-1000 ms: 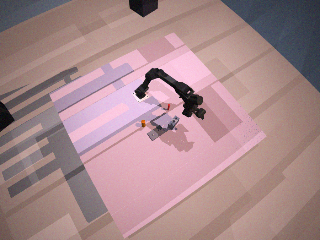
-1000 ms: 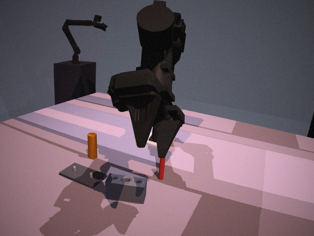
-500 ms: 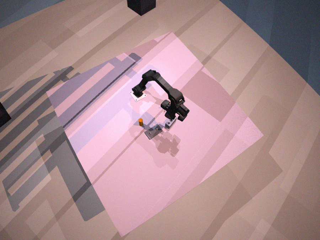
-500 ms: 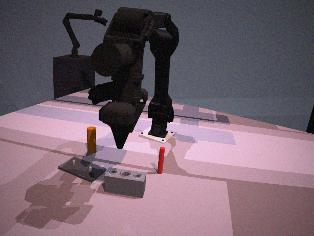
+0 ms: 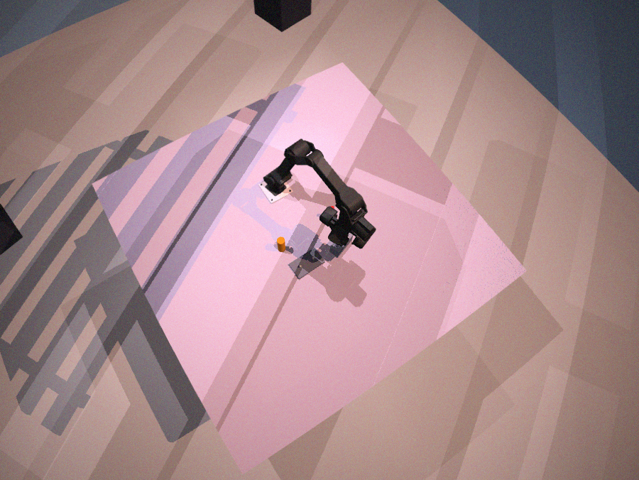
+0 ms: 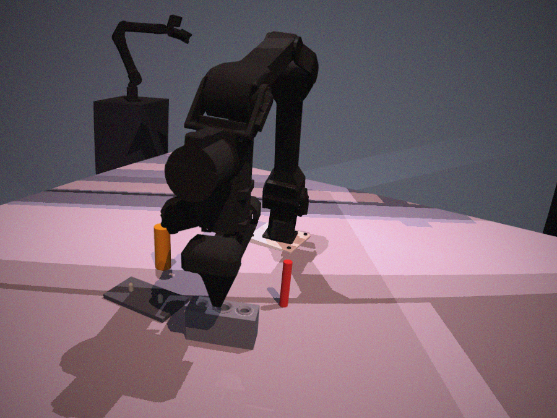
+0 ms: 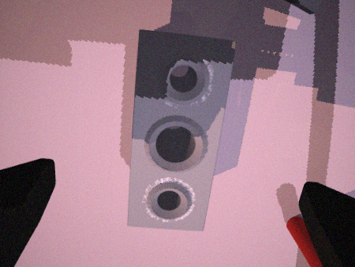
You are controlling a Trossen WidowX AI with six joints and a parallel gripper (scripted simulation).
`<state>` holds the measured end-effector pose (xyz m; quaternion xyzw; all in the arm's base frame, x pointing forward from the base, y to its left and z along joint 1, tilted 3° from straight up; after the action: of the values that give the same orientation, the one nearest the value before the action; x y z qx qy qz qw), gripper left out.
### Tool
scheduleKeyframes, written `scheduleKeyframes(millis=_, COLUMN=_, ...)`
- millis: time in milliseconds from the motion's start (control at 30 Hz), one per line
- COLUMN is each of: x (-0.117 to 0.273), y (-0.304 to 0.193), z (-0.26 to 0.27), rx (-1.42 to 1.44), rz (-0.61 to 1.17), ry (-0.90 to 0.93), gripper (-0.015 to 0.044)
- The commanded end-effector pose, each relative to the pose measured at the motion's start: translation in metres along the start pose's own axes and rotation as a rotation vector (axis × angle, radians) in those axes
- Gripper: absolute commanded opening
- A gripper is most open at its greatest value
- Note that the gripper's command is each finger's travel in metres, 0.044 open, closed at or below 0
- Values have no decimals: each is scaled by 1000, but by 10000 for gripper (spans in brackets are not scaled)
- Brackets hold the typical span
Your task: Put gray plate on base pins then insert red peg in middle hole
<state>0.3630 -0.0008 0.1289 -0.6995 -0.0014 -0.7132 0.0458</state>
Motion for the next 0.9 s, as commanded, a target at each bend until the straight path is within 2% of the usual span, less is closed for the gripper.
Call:
scheduleKeyframes(millis=0, x=-8, y=0, z=0, rx=-2, rz=-6, ry=10, gripper=440)
scheduleKeyframes(millis=867, x=-50, y=1, z=2, rx=-2, rz=-6, ry=10, gripper=440)
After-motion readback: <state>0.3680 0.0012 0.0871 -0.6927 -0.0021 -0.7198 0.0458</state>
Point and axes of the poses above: the point midway between the two fingers, 35 mm back from their tips, its own x axis back along the fingers, its own z axis across the jaws, y = z × x, the point moved 1 cm from there along x, back along the fingers, and after that the axes turned 4 degrees about -x, right-handed, at the moved point
